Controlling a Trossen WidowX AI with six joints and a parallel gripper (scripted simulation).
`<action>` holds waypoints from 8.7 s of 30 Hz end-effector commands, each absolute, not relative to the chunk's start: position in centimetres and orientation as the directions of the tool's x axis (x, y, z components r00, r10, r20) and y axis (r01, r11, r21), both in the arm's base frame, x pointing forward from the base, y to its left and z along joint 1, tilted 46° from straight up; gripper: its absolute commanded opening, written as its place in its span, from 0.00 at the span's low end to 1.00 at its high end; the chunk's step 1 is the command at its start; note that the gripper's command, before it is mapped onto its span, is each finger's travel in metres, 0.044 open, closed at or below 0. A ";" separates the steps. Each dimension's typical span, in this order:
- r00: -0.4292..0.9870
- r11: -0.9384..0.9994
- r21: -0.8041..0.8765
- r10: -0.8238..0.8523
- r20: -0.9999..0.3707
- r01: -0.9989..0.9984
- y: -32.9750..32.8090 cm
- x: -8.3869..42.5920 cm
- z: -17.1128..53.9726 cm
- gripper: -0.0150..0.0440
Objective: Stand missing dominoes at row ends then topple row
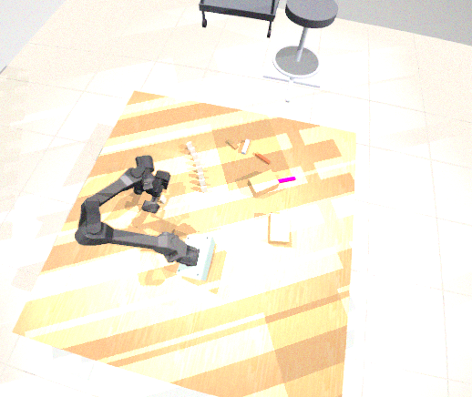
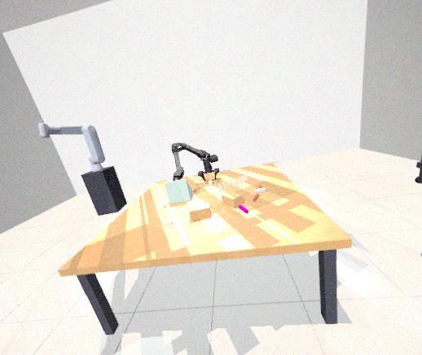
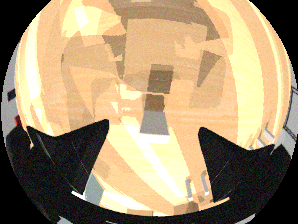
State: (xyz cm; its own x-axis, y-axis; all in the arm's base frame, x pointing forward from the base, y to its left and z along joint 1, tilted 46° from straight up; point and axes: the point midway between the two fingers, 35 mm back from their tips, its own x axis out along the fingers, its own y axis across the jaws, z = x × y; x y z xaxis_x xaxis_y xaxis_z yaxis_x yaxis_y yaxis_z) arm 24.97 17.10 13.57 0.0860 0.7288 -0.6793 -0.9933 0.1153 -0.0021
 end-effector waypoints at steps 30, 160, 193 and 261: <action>0.084 0.119 0.004 0.721 -0.688 -0.993 17.1 25.2 13.1 0.44; 0.082 0.219 0.334 0.715 -0.694 0.917 -1.8 25.4 2.6 0.25; 0.082 0.219 0.334 0.715 -0.694 0.917 -1.8 25.4 2.6 0.25; 0.085 0.218 0.338 0.717 -0.692 0.915 1.0 31.2 3.4 0.25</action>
State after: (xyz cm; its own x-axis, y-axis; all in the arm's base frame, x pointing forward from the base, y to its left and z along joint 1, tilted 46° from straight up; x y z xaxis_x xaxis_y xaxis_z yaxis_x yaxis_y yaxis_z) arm 31.15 1.10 3.32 0.0853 0.7190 -0.6898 0.9169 0.2142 0.3367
